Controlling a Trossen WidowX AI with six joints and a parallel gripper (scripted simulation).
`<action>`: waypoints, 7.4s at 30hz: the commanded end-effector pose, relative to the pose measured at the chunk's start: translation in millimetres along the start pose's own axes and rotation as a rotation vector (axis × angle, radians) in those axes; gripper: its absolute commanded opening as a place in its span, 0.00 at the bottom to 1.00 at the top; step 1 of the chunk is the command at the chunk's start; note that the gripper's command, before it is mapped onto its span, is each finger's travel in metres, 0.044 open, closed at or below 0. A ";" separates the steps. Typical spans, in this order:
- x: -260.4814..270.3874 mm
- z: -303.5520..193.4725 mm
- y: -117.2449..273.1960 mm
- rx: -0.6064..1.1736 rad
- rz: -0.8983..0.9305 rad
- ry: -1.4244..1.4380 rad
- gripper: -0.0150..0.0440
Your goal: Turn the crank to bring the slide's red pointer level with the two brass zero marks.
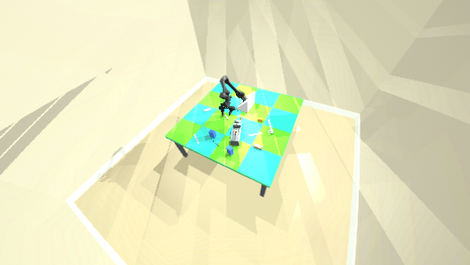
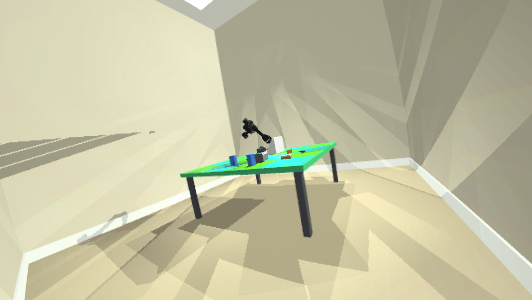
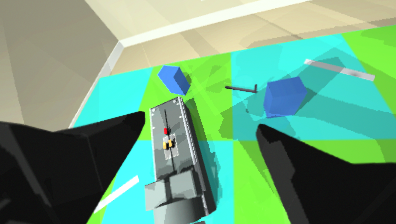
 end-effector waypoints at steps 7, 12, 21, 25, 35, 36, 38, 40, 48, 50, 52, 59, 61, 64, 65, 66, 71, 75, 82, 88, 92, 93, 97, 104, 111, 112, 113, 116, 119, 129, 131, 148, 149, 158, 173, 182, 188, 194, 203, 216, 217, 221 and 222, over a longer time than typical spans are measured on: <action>60.8 -13.1 -30.1 0.119 -0.030 0.183 1.00; 91.4 -23.5 -41.5 0.168 -0.050 0.278 1.00; 102.5 -51.5 -64.2 0.190 -0.062 0.327 1.00; 97.5 -73.2 -78.4 0.189 -0.064 0.328 1.00; 97.2 -74.2 -79.1 0.189 -0.064 0.328 1.00; 97.2 -74.2 -79.1 0.189 -0.064 0.328 1.00; 97.2 -74.2 -79.1 0.189 -0.064 0.328 1.00; 97.2 -74.2 -79.1 0.189 -0.064 0.328 1.00; 98.1 -70.0 -76.6 0.189 -0.064 0.327 1.00; 100.5 -57.9 -69.1 0.189 -0.064 0.324 1.00; 102.8 -44.4 -59.6 0.188 -0.066 0.321 1.00; 105.5 -32.6 -39.2 0.186 -0.058 0.330 1.00; 105.8 -37.8 -28.6 0.184 -0.045 0.346 1.00; 105.9 -46.5 -13.0 0.181 -0.026 0.370 1.00; 105.9 -49.7 -7.9 0.181 -0.019 0.378 1.00; 105.8 -52.9 -2.8 0.180 -0.013 0.386 1.00; 104.8 -70.6 21.4 0.176 0.018 0.426 1.00; 103.3 -86.6 39.6 0.173 0.042 0.458 1.00; 100.3 -110.7 62.4 0.169 0.075 0.503 1.00; 99.4 -119.7 53.7 0.170 0.076 0.503 1.00; 97.0 -134.6 41.0 0.170 0.076 0.503 1.00; 96.2 -138.4 38.1 0.171 0.076 0.503 1.00; 92.6 -153.8 27.9 0.170 0.075 0.503 1.00; 87.4 -171.3 18.8 0.169 0.072 0.505 1.00; 86.9 -175.4 14.7 0.169 0.073 0.504 1.00; 86.7 -176.7 13.6 0.170 0.073 0.504 1.00; 86.6 -177.9 12.5 0.170 0.073 0.504 1.00; 86.0 -181.5 9.3 0.170 0.073 0.504 1.00; 85.3 -185.3 6.2 0.170 0.074 0.504 1.00; 82.7 -198.0 -3.3 0.171 0.073 0.505 1.00; 82.1 -200.7 -5.1 0.171 0.073 0.505 1.00; 76.9 -220.2 -15.8 0.170 0.070 0.507 1.00; 76.9 -220.2 -15.8 0.170 0.070 0.507 0.96; 76.9 -220.2 -15.8 0.170 0.070 0.507 0.56; 77.6 -218.1 -15.9 0.170 0.071 0.507 0.25; 79.6 -212.6 -10.9 0.170 0.071 0.506 0.25; 79.9 -206.7 -6.8 0.169 0.071 0.506 0.25; 77.9 -200.6 -3.3 0.169 0.071 0.506 0.25; 72.2 -192.4 0.8 0.169 0.071 0.506 0.25; 61.4 -184.5 3.3 0.169 0.071 0.506 0.25; 60.2 -183.9 3.4 0.169 0.071 0.506 0.25; 57.1 -182.6 3.4 0.170 0.071 0.506 0.25; 56.4 -182.4 3.3 0.170 0.071 0.507 0.25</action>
Point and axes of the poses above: the point midway between the two fingers, 35 mm back from their tips, its own y axis back along the fingers, its own x axis across the jaws, z = x × y, the point moved 4 cm from there along y, back along the fingers, and after that the axes turned 14 degrees about y, right-handed, at the moved point
